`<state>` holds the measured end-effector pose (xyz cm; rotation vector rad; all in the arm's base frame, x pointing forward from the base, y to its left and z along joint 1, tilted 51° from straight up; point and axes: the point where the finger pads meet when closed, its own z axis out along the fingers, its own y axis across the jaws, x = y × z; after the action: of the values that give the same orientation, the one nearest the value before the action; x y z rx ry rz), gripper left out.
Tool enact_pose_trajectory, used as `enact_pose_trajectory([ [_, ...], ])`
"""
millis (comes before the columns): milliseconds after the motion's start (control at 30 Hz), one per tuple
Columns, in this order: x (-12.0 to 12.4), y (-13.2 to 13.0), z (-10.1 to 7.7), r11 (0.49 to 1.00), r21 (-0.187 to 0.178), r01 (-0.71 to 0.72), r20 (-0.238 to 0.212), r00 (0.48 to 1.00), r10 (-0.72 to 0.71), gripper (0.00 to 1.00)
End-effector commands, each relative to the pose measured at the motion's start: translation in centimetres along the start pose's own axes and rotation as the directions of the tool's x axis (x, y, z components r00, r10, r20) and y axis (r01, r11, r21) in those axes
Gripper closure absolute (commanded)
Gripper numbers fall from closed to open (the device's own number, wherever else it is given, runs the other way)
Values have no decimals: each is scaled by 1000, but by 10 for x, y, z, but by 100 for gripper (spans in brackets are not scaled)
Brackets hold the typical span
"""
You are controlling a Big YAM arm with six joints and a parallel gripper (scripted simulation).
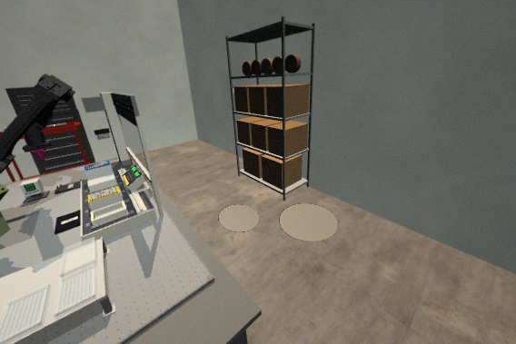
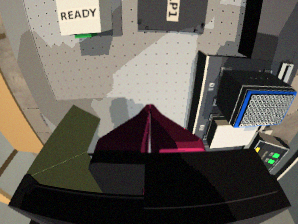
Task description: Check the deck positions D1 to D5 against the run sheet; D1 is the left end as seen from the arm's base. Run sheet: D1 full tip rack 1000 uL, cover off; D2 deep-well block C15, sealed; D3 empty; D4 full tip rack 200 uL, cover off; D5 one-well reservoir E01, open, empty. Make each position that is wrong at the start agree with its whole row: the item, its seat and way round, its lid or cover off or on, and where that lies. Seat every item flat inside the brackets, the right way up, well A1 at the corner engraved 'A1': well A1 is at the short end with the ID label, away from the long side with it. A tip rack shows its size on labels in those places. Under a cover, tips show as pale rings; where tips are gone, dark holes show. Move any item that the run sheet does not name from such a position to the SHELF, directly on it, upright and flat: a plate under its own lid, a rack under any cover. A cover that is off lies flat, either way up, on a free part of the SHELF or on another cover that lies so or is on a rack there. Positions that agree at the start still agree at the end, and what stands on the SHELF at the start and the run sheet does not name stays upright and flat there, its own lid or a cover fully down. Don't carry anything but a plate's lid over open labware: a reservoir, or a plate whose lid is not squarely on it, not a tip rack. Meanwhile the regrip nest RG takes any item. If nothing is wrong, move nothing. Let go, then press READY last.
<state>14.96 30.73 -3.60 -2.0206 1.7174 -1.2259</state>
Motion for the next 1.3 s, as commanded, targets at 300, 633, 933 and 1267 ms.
enact_pose_trajectory([
  [300,-1,64,-3,1000,9,-28,14,1000,28,100],
  [633,2,104,-2,1000,9,-27,13,1000,27,100],
  [933,-1,107,-3,998,-8,-64,7,998,64,100],
  [1267,0,109,-1,998,-6,-58,0,998,58,100],
])
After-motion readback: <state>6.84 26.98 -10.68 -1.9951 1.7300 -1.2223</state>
